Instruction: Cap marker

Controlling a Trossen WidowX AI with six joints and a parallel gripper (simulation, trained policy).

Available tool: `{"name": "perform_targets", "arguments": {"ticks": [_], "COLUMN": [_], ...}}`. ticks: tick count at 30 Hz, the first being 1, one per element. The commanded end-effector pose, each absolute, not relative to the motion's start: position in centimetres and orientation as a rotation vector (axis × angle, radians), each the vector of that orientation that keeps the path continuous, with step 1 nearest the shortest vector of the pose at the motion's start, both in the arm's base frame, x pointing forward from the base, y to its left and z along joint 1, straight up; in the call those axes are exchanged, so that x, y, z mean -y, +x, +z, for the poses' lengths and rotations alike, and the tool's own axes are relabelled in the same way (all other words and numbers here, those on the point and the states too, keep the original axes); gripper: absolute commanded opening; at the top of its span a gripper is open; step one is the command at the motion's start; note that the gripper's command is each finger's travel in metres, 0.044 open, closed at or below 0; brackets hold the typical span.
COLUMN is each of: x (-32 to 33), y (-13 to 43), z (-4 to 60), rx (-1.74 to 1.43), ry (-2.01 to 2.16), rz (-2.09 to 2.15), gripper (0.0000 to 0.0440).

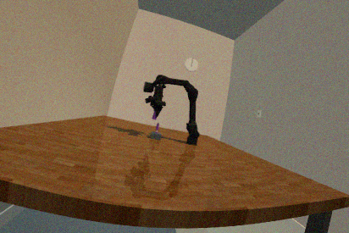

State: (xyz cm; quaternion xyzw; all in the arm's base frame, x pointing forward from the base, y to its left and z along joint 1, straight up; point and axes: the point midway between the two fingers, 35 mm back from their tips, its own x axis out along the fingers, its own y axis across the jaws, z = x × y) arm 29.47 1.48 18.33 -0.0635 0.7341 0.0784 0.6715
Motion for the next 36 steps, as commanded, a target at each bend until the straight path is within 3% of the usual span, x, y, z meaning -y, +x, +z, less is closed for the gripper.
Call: {"name": "perform_targets", "arguments": {"ticks": [1, 36], "x": [-1.8, -1.6], "y": [28.7, 26.1], "z": [18.3, 14.2], "rx": [-1.663, -1.736], "ry": [-0.141, -0.157], "rz": [0.182, 0.217], "gripper": [0.0000, 0.0000]}}
